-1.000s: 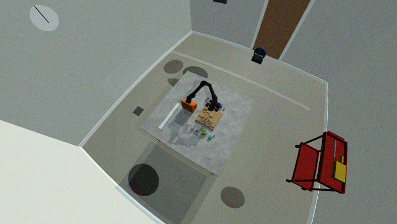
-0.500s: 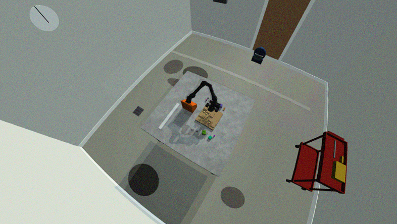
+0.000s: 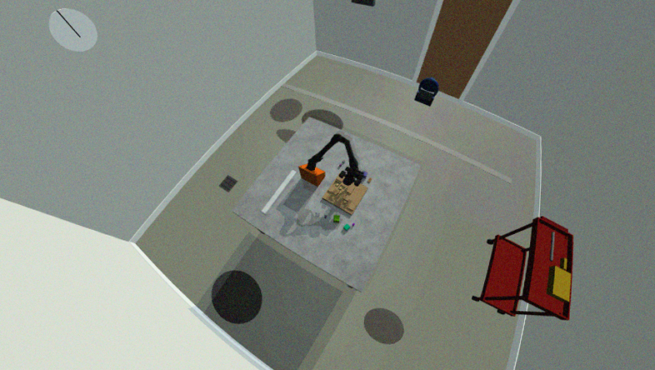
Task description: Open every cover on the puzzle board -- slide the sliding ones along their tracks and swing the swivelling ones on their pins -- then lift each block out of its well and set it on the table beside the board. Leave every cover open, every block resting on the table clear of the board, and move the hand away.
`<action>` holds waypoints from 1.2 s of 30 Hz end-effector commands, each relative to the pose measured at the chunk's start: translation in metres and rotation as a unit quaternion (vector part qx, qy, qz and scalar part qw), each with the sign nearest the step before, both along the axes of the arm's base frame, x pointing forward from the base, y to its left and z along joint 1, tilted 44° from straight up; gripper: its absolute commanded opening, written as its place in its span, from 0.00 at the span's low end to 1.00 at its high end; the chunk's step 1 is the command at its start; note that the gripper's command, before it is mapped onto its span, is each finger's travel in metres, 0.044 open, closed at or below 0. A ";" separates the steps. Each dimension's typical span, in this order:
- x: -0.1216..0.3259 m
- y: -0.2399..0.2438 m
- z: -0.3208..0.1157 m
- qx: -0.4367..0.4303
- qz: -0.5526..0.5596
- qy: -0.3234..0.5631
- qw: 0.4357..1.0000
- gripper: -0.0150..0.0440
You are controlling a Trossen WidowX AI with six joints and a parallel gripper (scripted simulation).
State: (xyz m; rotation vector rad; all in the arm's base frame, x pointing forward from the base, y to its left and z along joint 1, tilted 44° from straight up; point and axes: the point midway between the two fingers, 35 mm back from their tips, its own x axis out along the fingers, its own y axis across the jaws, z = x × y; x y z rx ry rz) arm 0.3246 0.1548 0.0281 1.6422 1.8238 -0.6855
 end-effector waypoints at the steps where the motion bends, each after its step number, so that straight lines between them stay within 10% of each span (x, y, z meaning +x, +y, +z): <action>1: -0.001 0.003 -0.003 0.002 -0.001 0.003 1.000 0.25; 36: 0.010 0.023 -0.013 0.004 -0.001 0.003 1.000 0.25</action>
